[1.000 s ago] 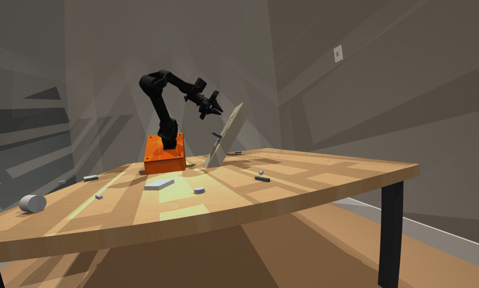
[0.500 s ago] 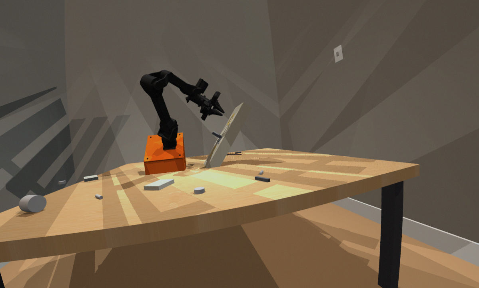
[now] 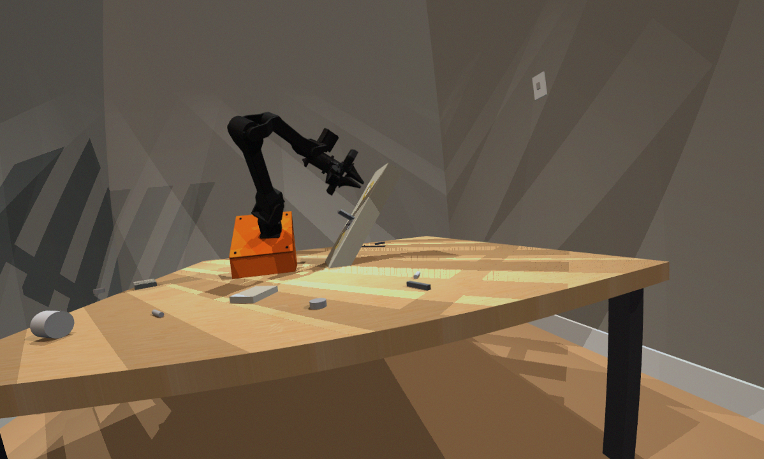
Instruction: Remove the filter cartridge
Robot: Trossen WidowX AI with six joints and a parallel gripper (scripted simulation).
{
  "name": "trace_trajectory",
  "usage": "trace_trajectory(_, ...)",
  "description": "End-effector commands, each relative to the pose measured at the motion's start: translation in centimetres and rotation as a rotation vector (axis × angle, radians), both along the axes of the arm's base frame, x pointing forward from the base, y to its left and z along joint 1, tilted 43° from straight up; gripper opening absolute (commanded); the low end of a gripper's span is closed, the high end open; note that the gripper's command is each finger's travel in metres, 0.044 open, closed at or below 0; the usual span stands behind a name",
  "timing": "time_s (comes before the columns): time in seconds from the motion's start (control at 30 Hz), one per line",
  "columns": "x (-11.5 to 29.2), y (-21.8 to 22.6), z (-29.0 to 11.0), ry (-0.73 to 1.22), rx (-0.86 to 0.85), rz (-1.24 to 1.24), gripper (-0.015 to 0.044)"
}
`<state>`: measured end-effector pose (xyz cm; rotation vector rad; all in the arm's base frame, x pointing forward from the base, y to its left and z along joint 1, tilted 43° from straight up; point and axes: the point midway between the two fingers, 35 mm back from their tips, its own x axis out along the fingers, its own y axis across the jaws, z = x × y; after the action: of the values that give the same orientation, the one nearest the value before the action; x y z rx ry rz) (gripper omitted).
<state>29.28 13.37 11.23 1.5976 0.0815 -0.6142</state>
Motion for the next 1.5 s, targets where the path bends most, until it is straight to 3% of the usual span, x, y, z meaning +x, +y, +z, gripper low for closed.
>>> trace_trajectory(0.0, 0.5, -0.4, -0.7, 0.011, -0.011, 0.004, 0.009)
trace_trajectory(1.47, 1.7, -1.1, -1.3, 0.004, -0.014, 0.006, 0.009)
